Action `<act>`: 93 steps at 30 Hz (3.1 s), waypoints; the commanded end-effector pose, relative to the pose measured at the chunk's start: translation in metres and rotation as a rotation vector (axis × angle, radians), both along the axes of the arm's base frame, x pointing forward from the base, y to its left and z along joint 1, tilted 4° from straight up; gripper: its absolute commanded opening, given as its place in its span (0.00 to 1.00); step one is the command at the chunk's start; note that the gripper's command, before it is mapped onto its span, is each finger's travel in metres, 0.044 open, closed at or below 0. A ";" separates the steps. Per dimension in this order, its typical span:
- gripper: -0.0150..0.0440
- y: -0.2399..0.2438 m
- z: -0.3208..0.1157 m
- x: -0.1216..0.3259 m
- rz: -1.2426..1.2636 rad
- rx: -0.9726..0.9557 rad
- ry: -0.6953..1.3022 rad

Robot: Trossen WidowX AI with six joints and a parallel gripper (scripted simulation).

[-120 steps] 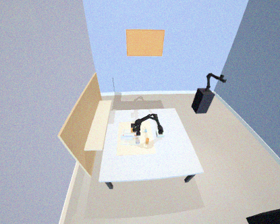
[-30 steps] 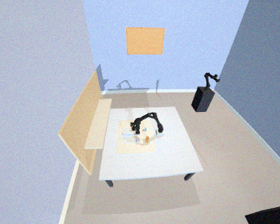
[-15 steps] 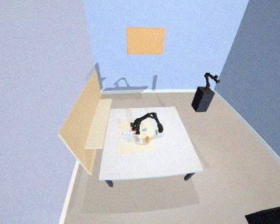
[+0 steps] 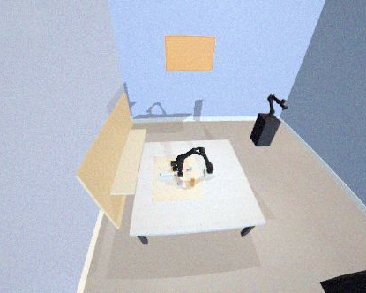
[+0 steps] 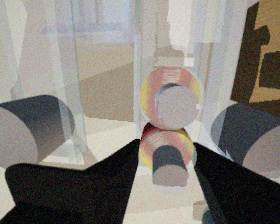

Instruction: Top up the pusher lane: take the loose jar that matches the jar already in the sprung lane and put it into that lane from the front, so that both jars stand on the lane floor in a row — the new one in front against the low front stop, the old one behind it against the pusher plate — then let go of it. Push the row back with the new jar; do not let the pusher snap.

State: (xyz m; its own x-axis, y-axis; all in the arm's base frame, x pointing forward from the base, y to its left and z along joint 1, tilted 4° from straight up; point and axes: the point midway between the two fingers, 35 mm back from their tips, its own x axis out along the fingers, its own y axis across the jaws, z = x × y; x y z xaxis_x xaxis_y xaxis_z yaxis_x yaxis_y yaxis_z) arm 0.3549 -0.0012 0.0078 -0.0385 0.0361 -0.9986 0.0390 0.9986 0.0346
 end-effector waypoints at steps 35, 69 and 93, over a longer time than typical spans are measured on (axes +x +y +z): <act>0.25 0.001 -0.003 -0.001 -0.002 0.002 -0.020; 0.25 0.001 -0.003 -0.007 -0.002 0.002 -0.019; 0.52 0.000 -0.003 -0.010 -0.002 0.002 -0.019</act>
State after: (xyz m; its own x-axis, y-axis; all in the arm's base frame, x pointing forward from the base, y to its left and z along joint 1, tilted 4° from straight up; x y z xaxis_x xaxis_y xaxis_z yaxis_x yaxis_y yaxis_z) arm 0.3450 -0.0008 0.0046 -0.0188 0.0365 -0.9992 0.0382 0.9986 0.0358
